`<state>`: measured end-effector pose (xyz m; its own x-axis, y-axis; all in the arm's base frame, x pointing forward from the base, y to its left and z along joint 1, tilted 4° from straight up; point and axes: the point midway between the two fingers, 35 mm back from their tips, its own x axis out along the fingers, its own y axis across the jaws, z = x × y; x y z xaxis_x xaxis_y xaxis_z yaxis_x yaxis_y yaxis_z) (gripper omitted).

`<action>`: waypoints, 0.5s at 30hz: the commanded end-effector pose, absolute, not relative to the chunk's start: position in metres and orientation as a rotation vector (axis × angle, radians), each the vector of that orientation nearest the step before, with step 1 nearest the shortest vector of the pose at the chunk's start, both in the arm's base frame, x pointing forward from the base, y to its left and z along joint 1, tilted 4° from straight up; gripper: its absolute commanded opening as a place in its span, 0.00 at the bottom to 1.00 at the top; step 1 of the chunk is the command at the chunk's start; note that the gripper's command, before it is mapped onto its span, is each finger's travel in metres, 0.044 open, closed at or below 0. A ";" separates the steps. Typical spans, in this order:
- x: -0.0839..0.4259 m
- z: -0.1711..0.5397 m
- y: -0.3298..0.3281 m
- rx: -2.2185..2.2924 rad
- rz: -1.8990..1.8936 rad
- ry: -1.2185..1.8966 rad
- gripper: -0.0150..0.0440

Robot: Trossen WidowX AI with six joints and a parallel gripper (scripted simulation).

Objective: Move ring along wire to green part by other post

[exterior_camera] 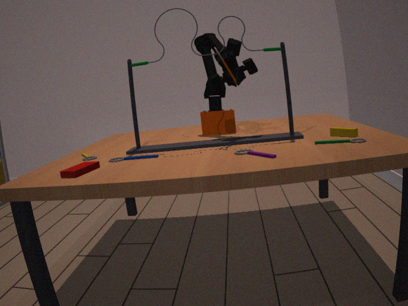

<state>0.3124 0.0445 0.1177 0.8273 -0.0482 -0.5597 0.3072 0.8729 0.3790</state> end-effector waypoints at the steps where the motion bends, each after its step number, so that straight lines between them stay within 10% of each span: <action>1: 0.317 0.129 0.059 0.579 -0.164 0.555 0.00; 15: 0.324 0.156 0.090 0.844 -0.087 0.523 0.00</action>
